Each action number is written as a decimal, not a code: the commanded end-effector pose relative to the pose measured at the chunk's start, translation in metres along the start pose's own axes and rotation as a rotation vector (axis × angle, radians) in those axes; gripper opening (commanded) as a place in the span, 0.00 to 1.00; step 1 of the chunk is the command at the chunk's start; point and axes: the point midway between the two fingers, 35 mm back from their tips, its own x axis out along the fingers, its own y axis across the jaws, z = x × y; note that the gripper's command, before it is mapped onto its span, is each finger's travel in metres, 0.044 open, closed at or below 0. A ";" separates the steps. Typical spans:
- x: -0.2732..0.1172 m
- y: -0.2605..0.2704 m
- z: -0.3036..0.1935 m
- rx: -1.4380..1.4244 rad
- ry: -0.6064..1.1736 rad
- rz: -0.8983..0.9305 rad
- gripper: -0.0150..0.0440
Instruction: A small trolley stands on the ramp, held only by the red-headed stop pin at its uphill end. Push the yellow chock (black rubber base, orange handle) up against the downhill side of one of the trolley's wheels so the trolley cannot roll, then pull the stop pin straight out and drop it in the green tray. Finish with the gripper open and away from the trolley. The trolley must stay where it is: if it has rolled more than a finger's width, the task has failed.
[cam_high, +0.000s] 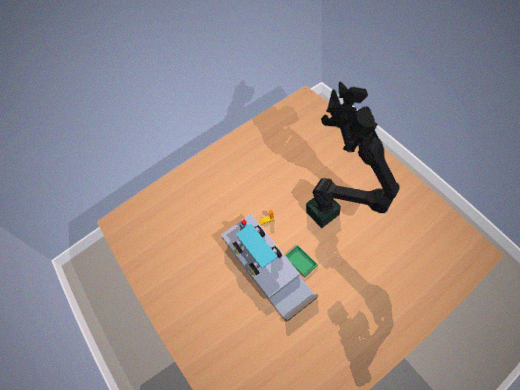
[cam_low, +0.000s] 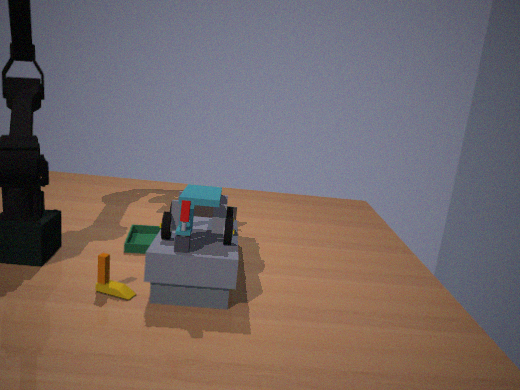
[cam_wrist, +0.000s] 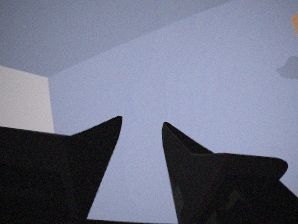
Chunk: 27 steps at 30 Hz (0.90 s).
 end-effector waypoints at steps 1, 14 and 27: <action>0.018 -0.033 -0.026 -0.285 0.077 -0.099 0.58; 0.043 -0.136 -0.092 -1.120 0.433 -0.282 0.58; 0.026 -0.246 -0.136 -1.877 0.968 -0.268 0.58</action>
